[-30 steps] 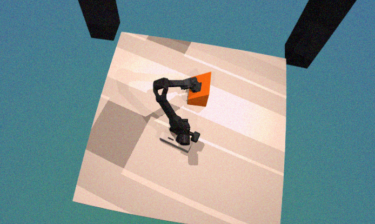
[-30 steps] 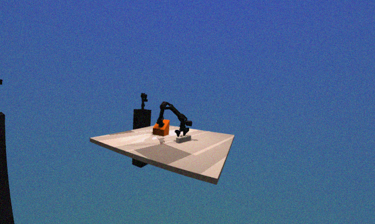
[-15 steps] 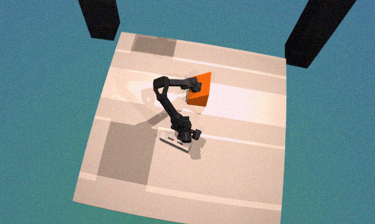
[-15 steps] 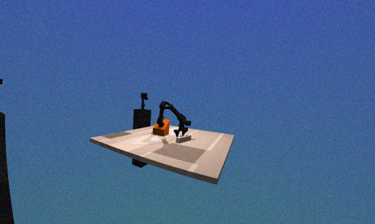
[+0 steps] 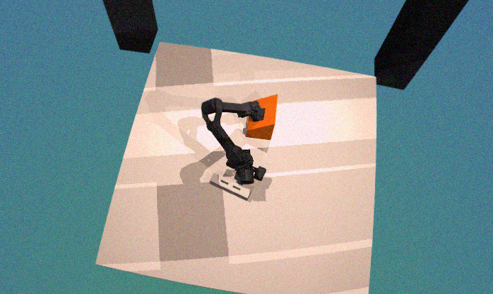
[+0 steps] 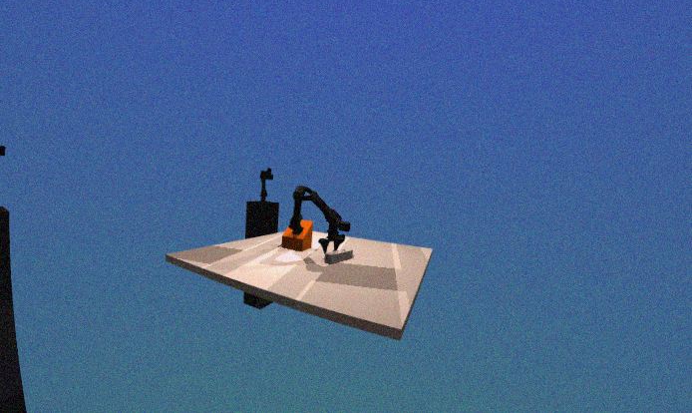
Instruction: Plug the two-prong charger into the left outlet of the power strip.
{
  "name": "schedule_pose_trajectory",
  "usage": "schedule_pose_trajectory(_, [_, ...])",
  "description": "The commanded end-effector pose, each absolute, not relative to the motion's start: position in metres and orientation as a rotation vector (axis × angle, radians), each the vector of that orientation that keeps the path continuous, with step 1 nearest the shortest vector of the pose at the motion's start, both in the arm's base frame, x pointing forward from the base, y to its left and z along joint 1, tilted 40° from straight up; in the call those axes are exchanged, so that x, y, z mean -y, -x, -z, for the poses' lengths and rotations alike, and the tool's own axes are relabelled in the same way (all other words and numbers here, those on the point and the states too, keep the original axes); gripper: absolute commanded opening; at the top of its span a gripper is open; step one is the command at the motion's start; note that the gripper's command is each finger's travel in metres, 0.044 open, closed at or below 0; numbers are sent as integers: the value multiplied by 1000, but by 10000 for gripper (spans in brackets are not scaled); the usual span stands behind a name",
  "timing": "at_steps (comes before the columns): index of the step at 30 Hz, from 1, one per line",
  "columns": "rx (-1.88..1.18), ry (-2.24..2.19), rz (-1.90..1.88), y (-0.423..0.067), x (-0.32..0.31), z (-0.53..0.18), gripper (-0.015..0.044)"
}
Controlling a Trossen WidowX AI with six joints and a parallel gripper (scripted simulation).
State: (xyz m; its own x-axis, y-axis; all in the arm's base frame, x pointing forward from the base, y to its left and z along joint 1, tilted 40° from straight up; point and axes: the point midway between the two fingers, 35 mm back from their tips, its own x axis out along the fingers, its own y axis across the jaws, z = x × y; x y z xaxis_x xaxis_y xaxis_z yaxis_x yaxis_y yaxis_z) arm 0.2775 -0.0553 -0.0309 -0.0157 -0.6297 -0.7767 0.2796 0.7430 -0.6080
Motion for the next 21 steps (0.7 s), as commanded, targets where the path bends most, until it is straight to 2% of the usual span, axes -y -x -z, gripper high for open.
schedule_pose_trajectory(1, [-1408,304,740,-273,54,31,440])
schedule_pose_trajectory(7, [-1398,317,740,-272,54,32,440])
schedule_pose_trajectory(15, [-726,396,735,-286,10,-25,440])
schedule_pose_trajectory(21, [-670,388,734,-284,7,-31,440])
